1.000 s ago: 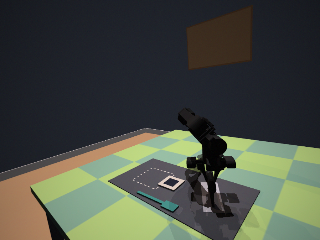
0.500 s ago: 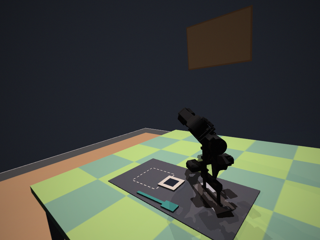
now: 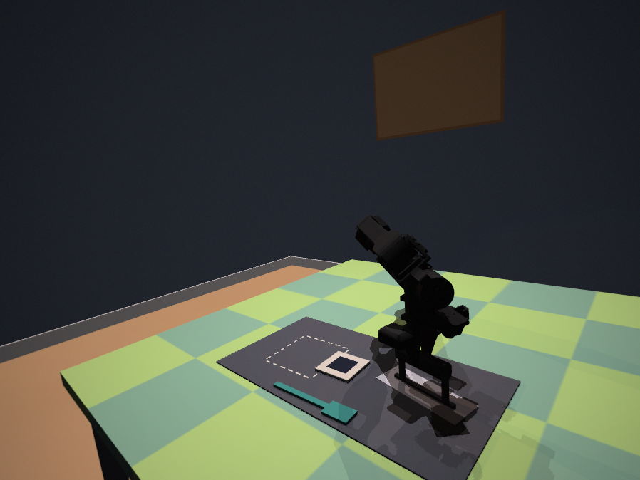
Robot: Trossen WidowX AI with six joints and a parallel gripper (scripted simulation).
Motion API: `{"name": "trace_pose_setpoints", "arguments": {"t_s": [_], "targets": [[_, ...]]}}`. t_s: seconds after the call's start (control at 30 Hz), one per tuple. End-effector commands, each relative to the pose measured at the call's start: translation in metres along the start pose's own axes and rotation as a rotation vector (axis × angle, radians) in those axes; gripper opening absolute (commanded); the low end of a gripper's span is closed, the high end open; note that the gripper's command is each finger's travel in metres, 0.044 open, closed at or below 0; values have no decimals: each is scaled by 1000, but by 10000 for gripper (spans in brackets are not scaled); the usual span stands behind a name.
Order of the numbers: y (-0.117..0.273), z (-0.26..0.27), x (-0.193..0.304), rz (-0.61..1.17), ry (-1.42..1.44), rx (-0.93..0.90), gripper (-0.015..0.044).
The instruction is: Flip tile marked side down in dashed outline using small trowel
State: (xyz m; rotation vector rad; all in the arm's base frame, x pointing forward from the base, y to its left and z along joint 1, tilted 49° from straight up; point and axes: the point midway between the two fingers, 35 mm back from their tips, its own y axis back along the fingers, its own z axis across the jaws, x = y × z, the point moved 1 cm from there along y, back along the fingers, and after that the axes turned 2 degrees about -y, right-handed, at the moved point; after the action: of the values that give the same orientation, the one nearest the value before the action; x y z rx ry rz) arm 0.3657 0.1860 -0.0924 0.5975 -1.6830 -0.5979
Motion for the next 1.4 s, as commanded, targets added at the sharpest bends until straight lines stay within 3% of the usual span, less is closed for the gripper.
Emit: {"name": "trace_pose_setpoints", "arguments": {"t_s": [0.0, 0.07, 0.27, 0.87, 1.07, 1.37], "targets": [[-1, 0, 1, 4, 37, -2, 130], [-1, 0, 1, 4, 37, -2, 130], [-1, 0, 1, 4, 37, -2, 270], [-1, 0, 1, 4, 37, -2, 270], [39, 2, 1, 13, 148, 11, 270], [41, 3, 2, 13, 130, 11, 270]]}}
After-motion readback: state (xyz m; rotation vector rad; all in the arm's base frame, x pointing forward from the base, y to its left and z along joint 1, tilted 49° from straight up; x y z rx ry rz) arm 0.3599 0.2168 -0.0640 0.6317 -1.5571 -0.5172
